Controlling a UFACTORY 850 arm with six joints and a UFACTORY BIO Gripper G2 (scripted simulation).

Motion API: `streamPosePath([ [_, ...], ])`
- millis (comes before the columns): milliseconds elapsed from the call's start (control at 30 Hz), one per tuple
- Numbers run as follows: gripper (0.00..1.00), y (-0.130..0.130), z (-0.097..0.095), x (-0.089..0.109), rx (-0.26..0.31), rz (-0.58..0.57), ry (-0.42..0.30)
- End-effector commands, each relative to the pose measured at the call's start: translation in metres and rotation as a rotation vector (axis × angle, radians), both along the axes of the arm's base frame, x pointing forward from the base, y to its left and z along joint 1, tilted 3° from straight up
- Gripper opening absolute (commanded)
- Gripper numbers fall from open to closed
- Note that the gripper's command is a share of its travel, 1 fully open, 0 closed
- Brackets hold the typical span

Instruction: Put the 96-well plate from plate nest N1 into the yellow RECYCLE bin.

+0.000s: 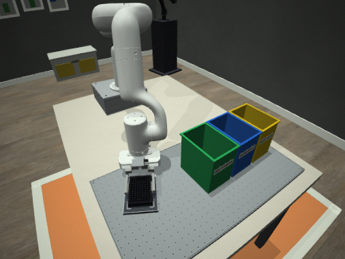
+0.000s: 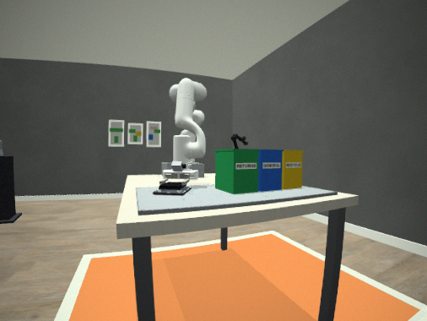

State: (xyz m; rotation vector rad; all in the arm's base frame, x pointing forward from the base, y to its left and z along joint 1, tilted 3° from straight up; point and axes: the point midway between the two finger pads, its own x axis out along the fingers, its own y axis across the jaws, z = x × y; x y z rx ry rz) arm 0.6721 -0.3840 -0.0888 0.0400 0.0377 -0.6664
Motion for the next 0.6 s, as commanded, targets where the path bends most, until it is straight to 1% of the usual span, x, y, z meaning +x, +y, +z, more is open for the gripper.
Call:
streamPosePath([
  [0, 0.0, -0.0005, 0.0032, 0.0008, -0.001, 0.0, -0.002],
  [567, 0.0, -0.001, 0.0126, 0.001, -0.001, 0.0, -0.002],
])
